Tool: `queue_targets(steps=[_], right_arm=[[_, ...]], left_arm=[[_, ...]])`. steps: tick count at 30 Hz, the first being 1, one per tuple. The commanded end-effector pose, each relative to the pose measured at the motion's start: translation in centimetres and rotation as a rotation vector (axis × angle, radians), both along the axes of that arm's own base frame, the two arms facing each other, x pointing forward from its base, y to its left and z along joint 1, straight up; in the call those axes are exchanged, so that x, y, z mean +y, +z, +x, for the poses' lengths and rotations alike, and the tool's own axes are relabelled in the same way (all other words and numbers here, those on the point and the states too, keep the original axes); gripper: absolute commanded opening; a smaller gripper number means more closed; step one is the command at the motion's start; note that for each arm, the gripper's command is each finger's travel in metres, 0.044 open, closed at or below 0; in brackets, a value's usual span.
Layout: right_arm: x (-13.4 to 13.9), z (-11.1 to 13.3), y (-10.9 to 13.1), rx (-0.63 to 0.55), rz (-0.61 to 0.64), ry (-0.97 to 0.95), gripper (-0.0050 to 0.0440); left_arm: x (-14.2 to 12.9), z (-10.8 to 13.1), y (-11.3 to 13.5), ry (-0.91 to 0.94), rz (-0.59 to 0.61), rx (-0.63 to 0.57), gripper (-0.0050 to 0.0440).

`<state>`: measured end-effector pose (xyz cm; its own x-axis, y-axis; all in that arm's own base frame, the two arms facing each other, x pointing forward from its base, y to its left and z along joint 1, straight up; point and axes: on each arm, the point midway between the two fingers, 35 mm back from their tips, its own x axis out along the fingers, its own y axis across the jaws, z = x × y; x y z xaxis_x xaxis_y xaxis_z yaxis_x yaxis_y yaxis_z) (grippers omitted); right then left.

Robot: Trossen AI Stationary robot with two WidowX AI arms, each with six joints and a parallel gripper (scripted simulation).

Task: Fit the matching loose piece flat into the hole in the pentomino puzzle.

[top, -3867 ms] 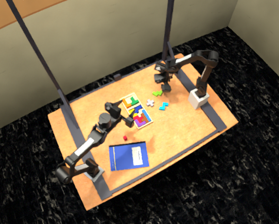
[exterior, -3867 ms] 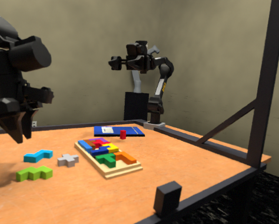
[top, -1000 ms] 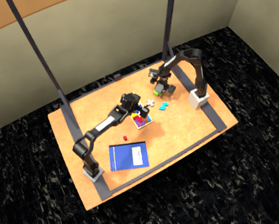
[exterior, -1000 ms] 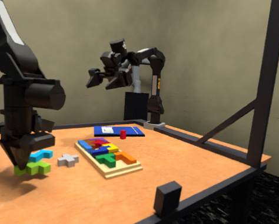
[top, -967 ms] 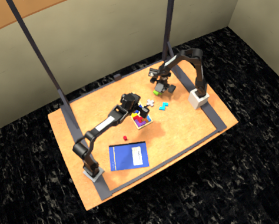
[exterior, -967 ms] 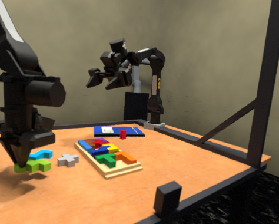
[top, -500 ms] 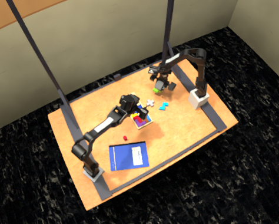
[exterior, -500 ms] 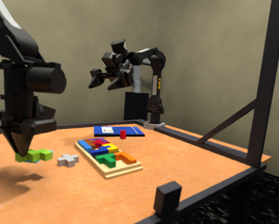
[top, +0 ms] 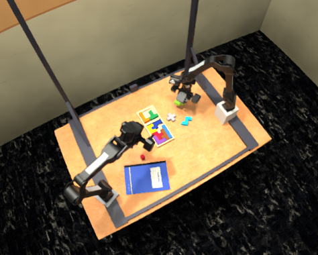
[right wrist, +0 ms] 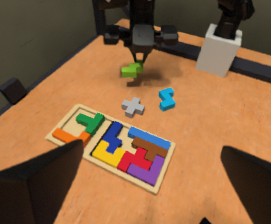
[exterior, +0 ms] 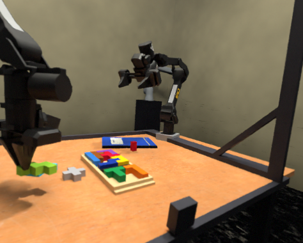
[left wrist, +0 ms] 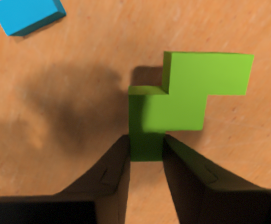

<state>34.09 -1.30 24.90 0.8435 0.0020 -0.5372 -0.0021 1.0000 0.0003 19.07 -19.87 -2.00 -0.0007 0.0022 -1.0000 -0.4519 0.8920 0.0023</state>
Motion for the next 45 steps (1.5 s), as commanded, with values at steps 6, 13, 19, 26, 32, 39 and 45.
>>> queue_targets(steps=[6,13,19,26,32,39,45], right_arm=[[0.3,-9.7,-0.7,-0.004,-0.001,0.004,0.0440],[0.5,-12.3,-1.6,-0.010,-0.002,0.005,0.0440],[0.5,-12.9,-1.9,-0.010,-0.002,0.005,0.0440],[0.5,-13.0,-1.8,-0.013,-0.002,0.004,0.0440],[0.5,-13.0,-1.8,-0.013,-0.002,0.003,0.0440],[0.5,-13.0,-1.8,-0.013,-0.002,0.003,0.0440],[0.5,-12.9,-1.5,-0.020,-0.001,0.003,0.0440]], left_arm=[[-0.4,0.4,0.6,0.000,-0.018,-0.016,-0.0050],[-0.5,0.8,0.5,-0.001,-0.016,-0.013,-0.0050],[-0.6,5.0,1.1,-0.001,-0.016,-0.015,-0.0050],[2.0,13.2,1.5,-0.001,-0.004,0.001,-0.0050],[4.0,17.8,2.0,-0.001,-0.012,-0.013,-0.0050],[8.2,23.3,2.4,-0.001,-0.013,-0.027,-0.0050],[9.4,24.5,2.5,-0.001,-0.014,-0.032,-0.0050]])
